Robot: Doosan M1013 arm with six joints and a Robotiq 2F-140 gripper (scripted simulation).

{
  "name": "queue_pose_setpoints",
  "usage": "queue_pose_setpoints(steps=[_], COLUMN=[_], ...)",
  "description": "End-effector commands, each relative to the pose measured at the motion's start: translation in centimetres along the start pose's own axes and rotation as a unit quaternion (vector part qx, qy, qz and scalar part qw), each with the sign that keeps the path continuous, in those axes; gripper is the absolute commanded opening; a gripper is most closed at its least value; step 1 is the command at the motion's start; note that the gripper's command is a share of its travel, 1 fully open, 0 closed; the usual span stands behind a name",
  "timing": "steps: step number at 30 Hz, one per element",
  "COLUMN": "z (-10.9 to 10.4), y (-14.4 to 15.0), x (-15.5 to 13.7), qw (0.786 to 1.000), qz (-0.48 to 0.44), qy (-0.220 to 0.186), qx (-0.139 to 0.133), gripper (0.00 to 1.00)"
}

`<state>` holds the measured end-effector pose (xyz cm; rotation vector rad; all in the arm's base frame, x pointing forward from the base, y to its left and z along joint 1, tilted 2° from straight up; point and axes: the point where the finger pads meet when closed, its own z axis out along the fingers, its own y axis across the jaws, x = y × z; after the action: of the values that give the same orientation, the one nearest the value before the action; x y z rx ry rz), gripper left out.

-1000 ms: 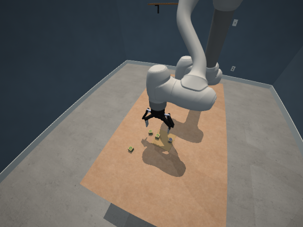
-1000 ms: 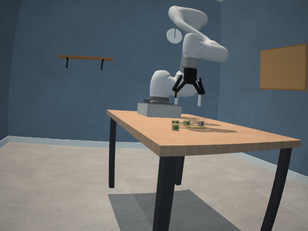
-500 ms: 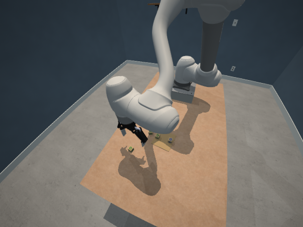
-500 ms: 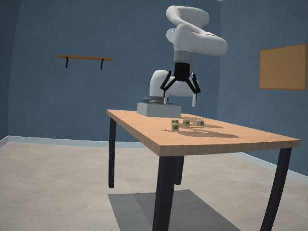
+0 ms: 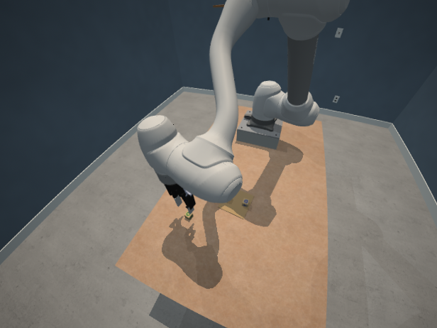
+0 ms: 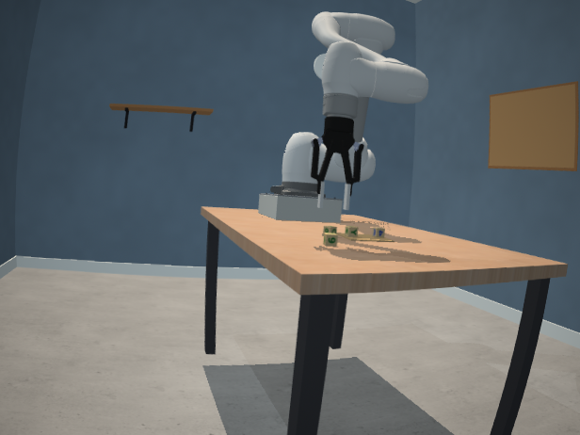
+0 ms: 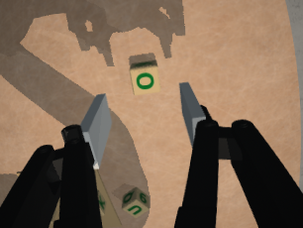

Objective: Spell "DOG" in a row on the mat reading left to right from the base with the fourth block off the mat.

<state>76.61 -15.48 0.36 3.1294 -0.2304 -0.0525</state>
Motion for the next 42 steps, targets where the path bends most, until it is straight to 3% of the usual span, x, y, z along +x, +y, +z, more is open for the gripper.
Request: queue_pose_setpoints(steps=[1,42], z=[-0.02,0.87], y=[0.00,0.00], x=[0.00,0.00], qw=[1.000,1.000], qz=[0.000,0.000], qy=[0.000,0.000], qx=[0.000,0.000], gripper=[0.40,0.40])
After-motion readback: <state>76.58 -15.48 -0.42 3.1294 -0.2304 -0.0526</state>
